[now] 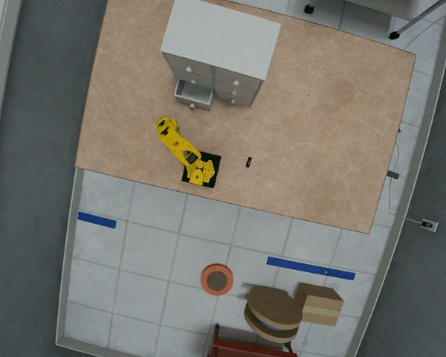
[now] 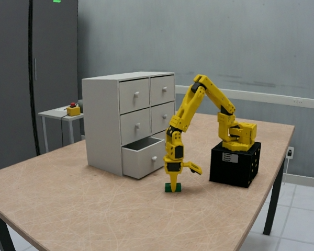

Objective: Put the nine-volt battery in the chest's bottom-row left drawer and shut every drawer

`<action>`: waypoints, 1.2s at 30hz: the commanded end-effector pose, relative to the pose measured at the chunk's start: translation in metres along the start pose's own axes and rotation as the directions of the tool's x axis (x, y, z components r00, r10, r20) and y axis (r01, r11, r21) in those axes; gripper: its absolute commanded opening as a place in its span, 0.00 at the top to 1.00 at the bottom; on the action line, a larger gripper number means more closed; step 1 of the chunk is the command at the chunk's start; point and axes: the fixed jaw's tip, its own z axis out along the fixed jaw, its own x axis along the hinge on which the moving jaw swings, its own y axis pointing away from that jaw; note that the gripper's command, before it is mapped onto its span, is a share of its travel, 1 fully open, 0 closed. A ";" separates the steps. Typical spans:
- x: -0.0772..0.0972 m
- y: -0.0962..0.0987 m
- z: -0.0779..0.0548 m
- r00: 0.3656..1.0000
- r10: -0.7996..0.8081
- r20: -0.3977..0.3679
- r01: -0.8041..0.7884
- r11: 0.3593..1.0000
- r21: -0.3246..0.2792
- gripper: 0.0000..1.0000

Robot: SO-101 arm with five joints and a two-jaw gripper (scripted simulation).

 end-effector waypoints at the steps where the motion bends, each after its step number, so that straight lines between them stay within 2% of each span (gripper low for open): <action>1: 0.001 -0.001 0.001 1.000 -0.012 -0.005 0.012 1.000 0.003 1.00; 6: 0.001 -0.001 0.001 1.000 -0.012 -0.005 0.012 1.000 0.003 1.00; 21: 0.003 -0.002 -0.034 1.000 -0.012 -0.005 0.012 1.000 0.003 1.00; 23: 0.003 -0.002 -0.034 1.000 -0.012 -0.005 0.012 1.000 0.003 1.00; 32: 0.001 -0.001 -0.054 1.000 -0.012 -0.005 0.012 1.000 0.003 1.00; 36: 0.001 -0.001 -0.054 1.000 -0.012 -0.005 0.012 1.000 0.003 1.00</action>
